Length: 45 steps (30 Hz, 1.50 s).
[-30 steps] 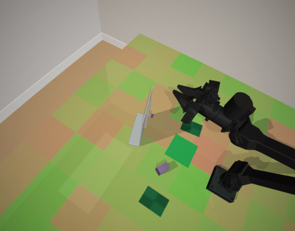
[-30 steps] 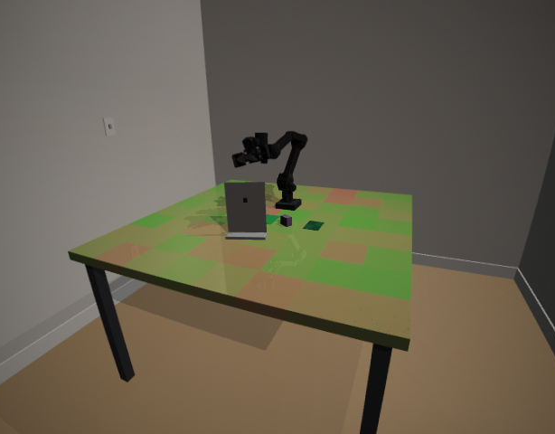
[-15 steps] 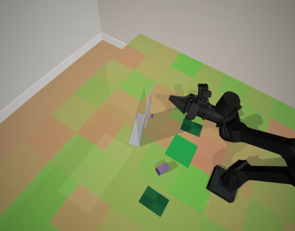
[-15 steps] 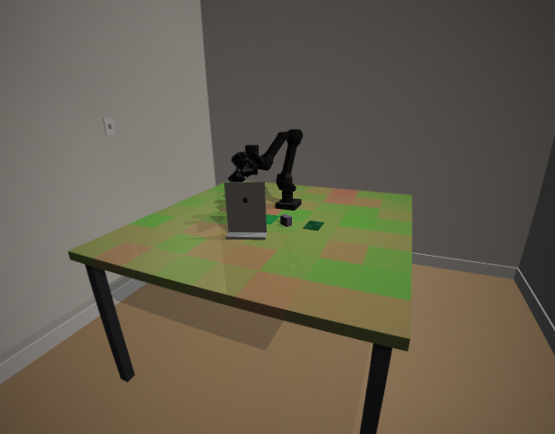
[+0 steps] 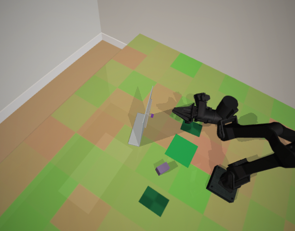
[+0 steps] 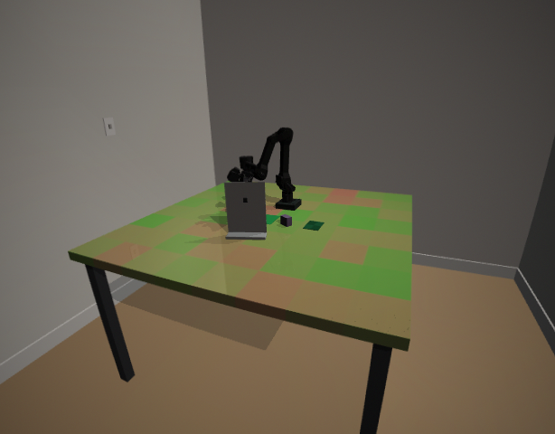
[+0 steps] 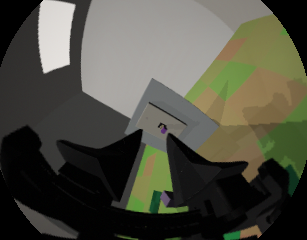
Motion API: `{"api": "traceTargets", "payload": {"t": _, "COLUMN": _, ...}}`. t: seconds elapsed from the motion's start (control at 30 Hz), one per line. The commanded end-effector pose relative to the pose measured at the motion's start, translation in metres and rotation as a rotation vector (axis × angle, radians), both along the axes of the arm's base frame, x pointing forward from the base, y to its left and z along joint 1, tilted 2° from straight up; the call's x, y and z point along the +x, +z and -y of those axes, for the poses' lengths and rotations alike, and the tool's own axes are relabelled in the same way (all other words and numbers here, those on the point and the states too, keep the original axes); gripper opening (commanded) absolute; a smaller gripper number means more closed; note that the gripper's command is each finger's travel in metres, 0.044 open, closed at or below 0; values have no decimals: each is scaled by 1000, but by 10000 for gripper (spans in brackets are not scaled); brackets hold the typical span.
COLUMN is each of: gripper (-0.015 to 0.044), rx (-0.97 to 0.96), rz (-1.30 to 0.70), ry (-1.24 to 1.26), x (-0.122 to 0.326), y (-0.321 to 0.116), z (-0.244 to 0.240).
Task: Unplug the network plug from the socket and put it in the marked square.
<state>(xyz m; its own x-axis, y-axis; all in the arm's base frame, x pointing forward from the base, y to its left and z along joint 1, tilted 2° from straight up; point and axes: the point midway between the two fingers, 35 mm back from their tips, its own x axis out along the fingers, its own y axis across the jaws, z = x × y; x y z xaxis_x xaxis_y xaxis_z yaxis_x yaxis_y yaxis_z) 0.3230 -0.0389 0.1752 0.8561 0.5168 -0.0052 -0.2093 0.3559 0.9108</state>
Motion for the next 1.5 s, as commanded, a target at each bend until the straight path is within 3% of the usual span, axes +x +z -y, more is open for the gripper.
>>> {"api": "traceTargets", "payload": {"t": 0.0, "gripper": 156, "rx": 103, "rz": -70, "ry": 57, "x": -12, "y": -15, "z": 1}}
{"api": "traceTargets", "payload": {"t": 0.23, "gripper": 156, "rx": 286, "rz": -209, "ry": 170, "x": -39, "y": -37, "z": 0}}
{"api": "traceTargets", "payload": {"t": 0.43, "gripper": 156, "rx": 302, "rz": -223, "ry": 182, "x": -41, "y": -39, "z": -1}}
{"api": "traceTargets", "payload": {"t": 0.87, "gripper": 156, "rx": 303, "rz": -217, "ry": 183, "x": 10, "y": -37, "z": -26}}
{"api": "traceTargets", "payload": {"t": 1.47, "gripper": 156, "rx": 304, "rz": -215, "ry": 183, "x": 33, "y": -36, "z": -36}}
